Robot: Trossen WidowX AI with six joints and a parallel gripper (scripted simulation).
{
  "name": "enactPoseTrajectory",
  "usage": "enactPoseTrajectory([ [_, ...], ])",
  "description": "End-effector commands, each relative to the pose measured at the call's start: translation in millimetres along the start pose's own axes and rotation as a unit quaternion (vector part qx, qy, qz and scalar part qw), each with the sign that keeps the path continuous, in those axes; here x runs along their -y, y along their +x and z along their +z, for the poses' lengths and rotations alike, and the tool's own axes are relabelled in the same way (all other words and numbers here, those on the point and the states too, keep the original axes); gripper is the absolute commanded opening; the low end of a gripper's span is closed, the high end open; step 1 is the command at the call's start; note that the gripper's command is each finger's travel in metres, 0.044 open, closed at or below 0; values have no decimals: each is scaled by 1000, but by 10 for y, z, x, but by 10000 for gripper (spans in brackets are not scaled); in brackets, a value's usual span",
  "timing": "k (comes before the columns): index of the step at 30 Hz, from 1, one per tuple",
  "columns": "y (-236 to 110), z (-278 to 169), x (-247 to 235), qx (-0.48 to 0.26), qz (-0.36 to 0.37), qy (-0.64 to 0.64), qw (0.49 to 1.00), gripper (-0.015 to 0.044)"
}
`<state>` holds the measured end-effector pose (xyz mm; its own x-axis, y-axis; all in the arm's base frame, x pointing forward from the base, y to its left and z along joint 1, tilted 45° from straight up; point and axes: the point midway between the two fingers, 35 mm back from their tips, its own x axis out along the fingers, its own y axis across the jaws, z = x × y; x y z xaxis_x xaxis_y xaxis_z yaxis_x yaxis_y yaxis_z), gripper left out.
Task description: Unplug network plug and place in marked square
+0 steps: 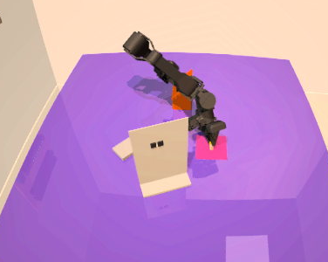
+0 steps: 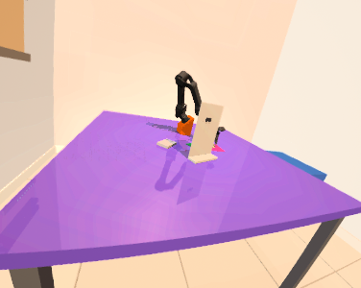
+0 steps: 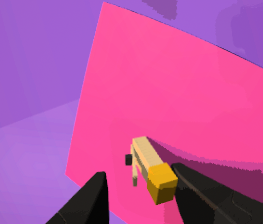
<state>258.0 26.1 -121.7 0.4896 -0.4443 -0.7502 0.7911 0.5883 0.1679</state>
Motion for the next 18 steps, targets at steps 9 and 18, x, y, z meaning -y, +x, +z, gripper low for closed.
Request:
enactPoseTrajectory([
  [9,-88,-7,-10,-1,-1,0,1000,156],
  [18,-181,-12,-16,-2,-1,-1,1000,156],
])
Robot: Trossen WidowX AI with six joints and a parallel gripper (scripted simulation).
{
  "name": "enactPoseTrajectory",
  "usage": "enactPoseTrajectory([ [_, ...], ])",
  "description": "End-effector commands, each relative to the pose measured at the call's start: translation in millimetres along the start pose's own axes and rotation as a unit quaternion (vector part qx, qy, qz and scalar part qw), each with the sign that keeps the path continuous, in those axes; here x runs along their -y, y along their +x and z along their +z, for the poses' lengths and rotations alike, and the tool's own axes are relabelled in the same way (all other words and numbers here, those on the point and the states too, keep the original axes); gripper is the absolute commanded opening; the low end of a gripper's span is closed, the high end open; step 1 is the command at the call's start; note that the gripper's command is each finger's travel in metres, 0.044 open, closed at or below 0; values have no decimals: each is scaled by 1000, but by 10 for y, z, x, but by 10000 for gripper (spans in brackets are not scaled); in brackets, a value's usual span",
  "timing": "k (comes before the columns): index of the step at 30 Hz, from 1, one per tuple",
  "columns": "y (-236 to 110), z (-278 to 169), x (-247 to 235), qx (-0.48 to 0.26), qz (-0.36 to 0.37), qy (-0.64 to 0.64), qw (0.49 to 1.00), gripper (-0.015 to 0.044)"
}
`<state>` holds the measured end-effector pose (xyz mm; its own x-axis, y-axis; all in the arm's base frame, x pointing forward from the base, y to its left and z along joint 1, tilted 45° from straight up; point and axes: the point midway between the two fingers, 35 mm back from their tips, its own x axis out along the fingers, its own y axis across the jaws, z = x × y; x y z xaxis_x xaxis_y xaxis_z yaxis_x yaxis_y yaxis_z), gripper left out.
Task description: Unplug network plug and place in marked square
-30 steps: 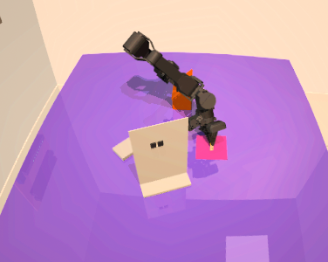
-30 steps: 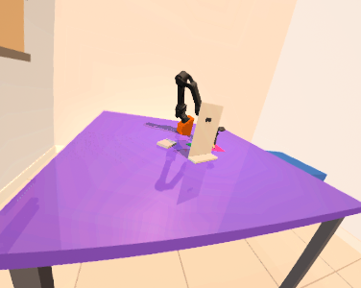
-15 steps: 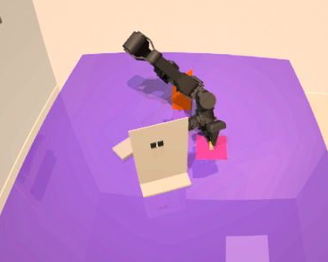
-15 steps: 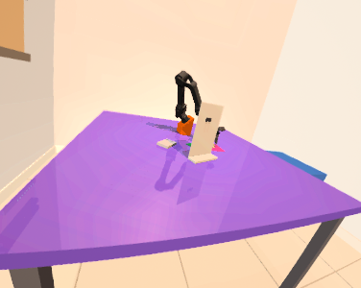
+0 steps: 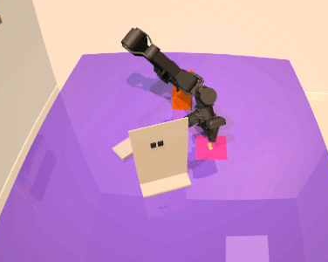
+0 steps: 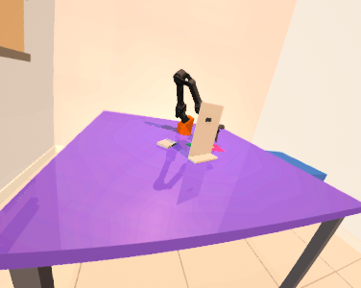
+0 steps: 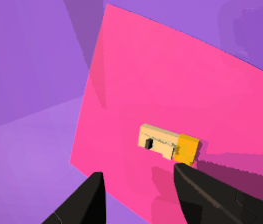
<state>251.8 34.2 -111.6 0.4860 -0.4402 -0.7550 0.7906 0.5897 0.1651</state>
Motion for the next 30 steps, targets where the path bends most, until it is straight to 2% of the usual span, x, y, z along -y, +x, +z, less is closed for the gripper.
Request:
enactPoseTrajectory([
  [1,-48,0,-1,2,0,1,1000,156],
  [30,-310,-29,-178,-2,0,1,1000,156],
])
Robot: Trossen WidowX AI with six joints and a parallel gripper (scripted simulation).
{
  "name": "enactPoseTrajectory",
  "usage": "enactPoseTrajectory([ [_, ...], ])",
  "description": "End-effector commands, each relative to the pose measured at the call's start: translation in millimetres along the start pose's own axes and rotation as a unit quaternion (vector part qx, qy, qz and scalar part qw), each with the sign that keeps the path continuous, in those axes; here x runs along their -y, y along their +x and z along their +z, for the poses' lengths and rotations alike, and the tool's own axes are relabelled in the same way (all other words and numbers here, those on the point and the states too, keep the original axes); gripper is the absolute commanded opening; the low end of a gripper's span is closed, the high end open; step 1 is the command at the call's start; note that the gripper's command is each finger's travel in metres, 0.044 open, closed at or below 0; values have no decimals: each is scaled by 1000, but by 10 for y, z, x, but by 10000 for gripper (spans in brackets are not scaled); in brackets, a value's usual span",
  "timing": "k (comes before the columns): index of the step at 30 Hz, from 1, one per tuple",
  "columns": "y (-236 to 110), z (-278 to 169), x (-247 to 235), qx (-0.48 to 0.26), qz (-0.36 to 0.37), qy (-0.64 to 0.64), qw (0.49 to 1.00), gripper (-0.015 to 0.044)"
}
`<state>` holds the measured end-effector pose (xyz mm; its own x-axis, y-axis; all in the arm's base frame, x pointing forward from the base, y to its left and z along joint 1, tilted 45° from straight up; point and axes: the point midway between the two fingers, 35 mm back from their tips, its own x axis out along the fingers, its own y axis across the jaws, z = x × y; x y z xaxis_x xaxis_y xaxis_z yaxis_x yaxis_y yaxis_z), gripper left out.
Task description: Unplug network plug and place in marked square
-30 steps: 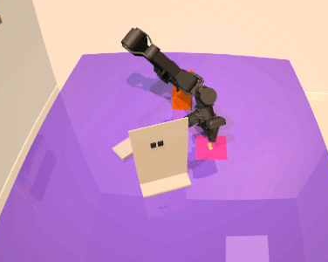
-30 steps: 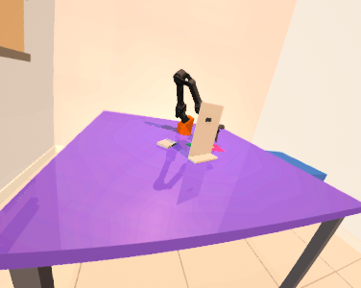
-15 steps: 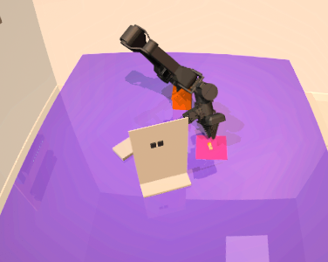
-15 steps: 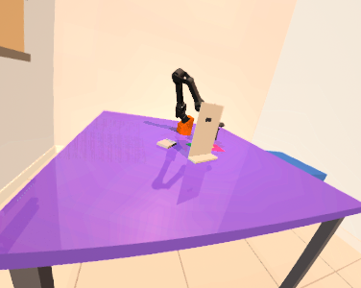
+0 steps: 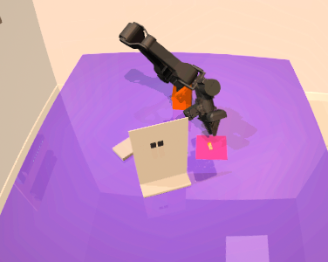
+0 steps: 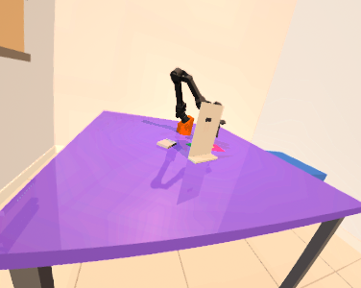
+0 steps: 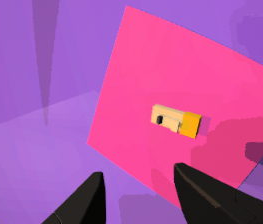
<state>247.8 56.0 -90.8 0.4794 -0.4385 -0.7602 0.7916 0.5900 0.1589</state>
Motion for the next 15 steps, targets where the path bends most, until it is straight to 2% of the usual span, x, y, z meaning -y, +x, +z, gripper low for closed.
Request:
enactPoseTrajectory([
  [1,-49,1,-55,2,2,3,1000,156],
  [15,-207,-6,-161,1,2,3,1000,156],
])
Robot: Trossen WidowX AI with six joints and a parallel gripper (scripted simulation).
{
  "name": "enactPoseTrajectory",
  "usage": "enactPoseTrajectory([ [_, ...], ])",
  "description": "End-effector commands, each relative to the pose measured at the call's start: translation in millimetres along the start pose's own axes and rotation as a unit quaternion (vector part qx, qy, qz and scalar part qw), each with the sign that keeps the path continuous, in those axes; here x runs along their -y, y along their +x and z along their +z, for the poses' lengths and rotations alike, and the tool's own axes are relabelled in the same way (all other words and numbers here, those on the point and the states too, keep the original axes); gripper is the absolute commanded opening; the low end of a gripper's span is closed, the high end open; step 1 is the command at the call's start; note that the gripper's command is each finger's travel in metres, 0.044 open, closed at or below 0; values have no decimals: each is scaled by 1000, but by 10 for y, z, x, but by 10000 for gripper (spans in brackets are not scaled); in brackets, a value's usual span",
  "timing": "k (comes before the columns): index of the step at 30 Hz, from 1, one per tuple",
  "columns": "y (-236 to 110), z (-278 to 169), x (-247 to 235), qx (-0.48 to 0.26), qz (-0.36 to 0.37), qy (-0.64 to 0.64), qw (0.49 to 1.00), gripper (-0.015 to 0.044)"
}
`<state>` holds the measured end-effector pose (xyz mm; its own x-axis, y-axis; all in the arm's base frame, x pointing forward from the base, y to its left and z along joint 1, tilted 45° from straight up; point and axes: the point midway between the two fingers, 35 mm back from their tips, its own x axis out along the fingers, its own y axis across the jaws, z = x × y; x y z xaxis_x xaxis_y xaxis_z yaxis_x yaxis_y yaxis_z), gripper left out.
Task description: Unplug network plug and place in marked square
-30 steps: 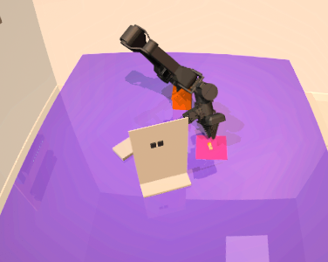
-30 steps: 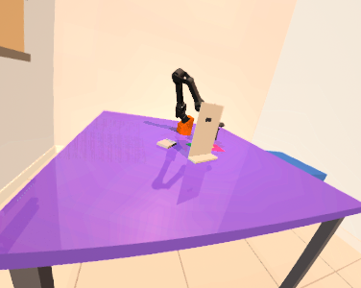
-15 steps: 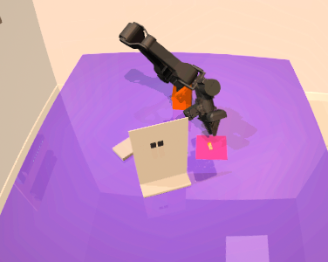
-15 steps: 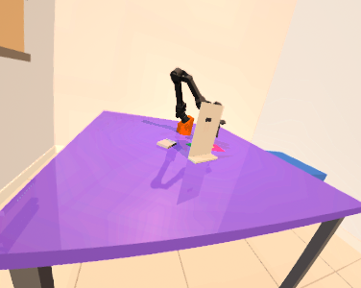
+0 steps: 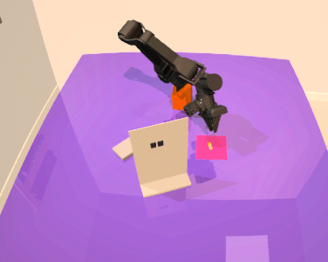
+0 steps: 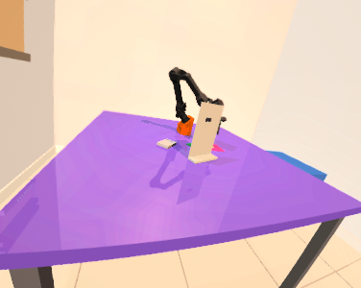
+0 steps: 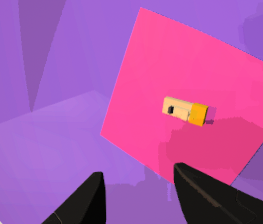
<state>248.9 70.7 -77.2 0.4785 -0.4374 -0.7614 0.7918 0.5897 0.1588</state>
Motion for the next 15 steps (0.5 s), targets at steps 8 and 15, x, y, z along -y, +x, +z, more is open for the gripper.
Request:
enactPoseTrajectory([
  [8,-144,4,-98,2,3,3,1000,156],
  [15,-235,7,-141,2,3,3,1000,156],
])
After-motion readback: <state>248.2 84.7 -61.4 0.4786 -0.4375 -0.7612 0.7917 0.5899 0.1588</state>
